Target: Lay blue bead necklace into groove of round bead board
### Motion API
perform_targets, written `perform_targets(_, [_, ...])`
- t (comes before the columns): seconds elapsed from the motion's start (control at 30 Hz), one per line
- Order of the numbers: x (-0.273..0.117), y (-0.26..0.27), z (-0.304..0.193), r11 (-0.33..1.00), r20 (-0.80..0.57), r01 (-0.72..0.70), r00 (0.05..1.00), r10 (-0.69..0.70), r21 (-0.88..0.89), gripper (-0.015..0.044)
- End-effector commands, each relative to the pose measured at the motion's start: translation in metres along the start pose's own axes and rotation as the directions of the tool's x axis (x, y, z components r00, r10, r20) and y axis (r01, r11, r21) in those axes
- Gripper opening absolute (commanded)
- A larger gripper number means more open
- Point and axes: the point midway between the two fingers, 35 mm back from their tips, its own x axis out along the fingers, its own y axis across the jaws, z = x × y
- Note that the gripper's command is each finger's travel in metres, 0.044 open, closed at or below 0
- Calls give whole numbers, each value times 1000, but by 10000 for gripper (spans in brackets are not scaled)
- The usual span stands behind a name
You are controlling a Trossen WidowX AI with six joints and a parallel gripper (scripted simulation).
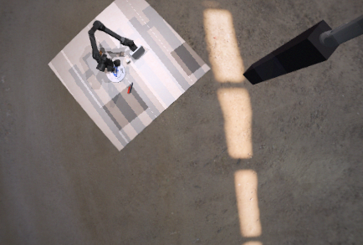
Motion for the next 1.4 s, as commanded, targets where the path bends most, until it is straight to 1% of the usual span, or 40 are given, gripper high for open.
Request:
perform_targets(0.0, [2, 1, 1, 1000, -2, -5, 1000, 5, 18, 120])
perform_targets(0.1, [13, 1, 1, 1000, -3, -5, 1000, 5, 18, 120])
perform_targets(0.13, [4, 0, 1, 1000, 2, -3, 1000, 3, 18, 120])
perform_targets(0.23, [6, 0, 1, 1000, 2, -3, 1000, 3, 18, 120])
perform_targets(1.0, [38, 1, 1, 1000, -3, -4, 1000, 4, 18, 120])
perform_targets(1.13, [36, 1, 0, 1000, -2, -9, 1000, 9, 25, 15])
perform_targets(1.17, [36, 1, 0, 1000, -2, -9, 1000, 9, 25, 0])
perform_targets(1.37, [36, 1, 0, 1000, -2, -9, 1000, 9, 25, 0])
